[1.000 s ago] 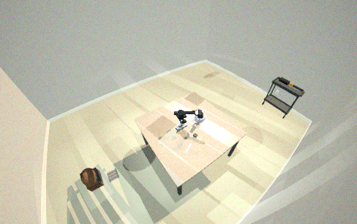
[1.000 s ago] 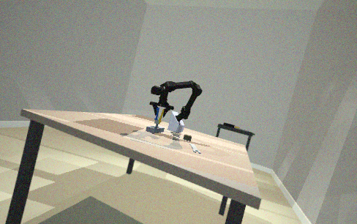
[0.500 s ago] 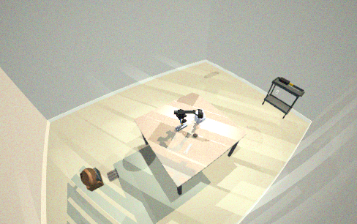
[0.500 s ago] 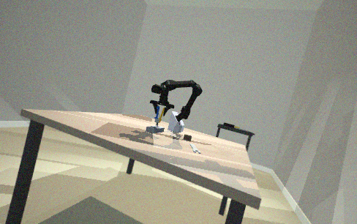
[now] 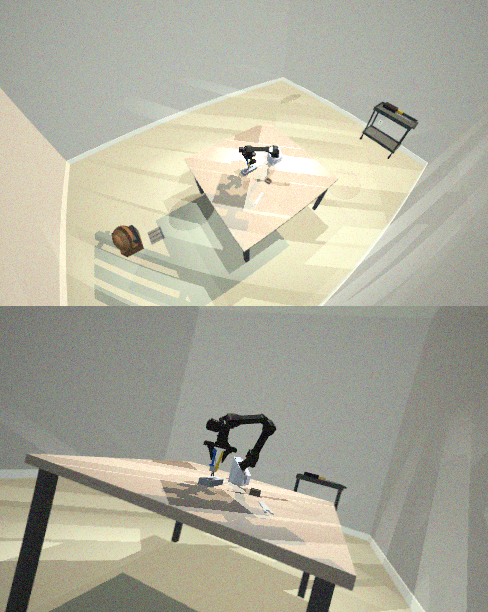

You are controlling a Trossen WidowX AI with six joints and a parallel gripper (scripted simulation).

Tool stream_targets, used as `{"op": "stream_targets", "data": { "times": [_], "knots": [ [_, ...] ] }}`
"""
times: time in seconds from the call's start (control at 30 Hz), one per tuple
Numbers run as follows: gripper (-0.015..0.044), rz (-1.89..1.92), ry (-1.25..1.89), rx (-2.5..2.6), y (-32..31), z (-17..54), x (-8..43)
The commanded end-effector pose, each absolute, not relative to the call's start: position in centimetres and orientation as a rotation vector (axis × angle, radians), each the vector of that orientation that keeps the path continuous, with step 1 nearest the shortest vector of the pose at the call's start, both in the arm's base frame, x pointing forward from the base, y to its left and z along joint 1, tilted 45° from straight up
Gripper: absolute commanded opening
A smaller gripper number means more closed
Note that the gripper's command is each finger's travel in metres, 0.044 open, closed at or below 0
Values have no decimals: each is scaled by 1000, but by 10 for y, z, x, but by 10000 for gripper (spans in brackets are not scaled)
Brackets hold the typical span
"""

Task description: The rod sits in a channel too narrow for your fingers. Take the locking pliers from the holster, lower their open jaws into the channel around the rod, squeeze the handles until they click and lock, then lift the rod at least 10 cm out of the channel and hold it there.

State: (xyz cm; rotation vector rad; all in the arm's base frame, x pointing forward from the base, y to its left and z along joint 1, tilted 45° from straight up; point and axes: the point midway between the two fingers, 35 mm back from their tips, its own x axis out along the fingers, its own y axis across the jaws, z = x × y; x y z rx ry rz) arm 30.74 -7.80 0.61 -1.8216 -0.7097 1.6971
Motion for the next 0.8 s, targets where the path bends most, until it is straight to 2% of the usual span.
{"op": "stream_targets", "data": {
  "times": [0.0, 0.77],
  "knots": [
    [318, 1689, -702, -1827, -79, 8, 308],
    [318, 1689, -702, -1827, -74, 3, 305]
  ]
}}
